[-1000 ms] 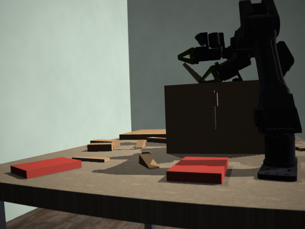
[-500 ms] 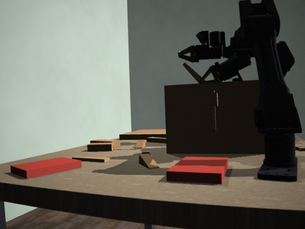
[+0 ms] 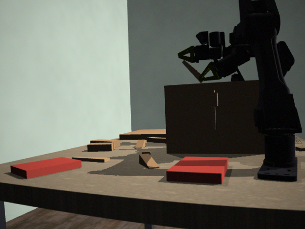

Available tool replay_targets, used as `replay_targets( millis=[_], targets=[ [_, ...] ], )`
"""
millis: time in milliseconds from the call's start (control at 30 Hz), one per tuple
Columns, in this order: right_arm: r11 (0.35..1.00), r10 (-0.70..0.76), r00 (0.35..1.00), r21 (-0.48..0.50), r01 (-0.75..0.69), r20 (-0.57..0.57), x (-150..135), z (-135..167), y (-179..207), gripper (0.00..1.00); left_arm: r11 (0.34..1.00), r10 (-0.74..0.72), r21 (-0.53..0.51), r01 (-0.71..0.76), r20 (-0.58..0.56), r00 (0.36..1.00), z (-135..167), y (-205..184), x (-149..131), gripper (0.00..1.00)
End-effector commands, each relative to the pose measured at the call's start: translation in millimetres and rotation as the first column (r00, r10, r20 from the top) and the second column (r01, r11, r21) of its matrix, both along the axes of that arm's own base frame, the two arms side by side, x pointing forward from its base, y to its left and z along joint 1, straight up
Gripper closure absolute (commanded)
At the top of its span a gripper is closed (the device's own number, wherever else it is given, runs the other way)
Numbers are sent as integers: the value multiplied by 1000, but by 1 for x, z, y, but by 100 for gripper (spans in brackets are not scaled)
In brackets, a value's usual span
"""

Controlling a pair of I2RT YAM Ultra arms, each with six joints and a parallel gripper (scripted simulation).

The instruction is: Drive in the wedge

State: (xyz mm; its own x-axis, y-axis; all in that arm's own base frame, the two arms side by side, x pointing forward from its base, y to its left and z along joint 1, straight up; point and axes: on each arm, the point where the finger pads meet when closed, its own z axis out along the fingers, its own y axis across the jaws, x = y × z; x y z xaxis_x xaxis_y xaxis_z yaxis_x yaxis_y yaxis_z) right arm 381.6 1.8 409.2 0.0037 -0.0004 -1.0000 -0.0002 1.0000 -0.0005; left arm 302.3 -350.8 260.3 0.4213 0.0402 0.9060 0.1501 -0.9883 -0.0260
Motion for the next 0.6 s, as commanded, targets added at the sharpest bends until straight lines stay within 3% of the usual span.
replay_targets(
  millis=[0,33,67,167,300,367,400,567],
  targets=[
    [1000,-7,999,5,6,38,-8,16,-3,57,985,-8,-173,-6,-82,997,7,-5,7,98],
    [1000,-7,999,5,6,38,-8,16,-3,57,956,16,-292,-40,-83,996,15,-12,3,98],
    [1000,-7,999,5,6,38,-8,16,-3,57,944,21,-326,-50,-93,995,19,-15,2,98],
    [1000,-7,999,5,6,38,-8,16,-3,57,900,39,-423,-105,-163,986,1,-14,1,98],
    [1000,-7,999,5,6,38,-8,16,-3,57,824,45,-540,-170,-238,970,6,-20,0,98],
    [1000,-7,999,5,6,38,-8,16,-3,57,824,45,-540,-170,-238,970,6,-20,0,98],
    [1000,-7,999,5,6,38,-8,16,-3,57,770,43,-602,-211,-280,959,11,-23,0,98],
    [1000,-7,999,5,7,38,-8,16,-3,57,641,29,-706,-302,-371,928,20,-31,-3,98]
  ],
)
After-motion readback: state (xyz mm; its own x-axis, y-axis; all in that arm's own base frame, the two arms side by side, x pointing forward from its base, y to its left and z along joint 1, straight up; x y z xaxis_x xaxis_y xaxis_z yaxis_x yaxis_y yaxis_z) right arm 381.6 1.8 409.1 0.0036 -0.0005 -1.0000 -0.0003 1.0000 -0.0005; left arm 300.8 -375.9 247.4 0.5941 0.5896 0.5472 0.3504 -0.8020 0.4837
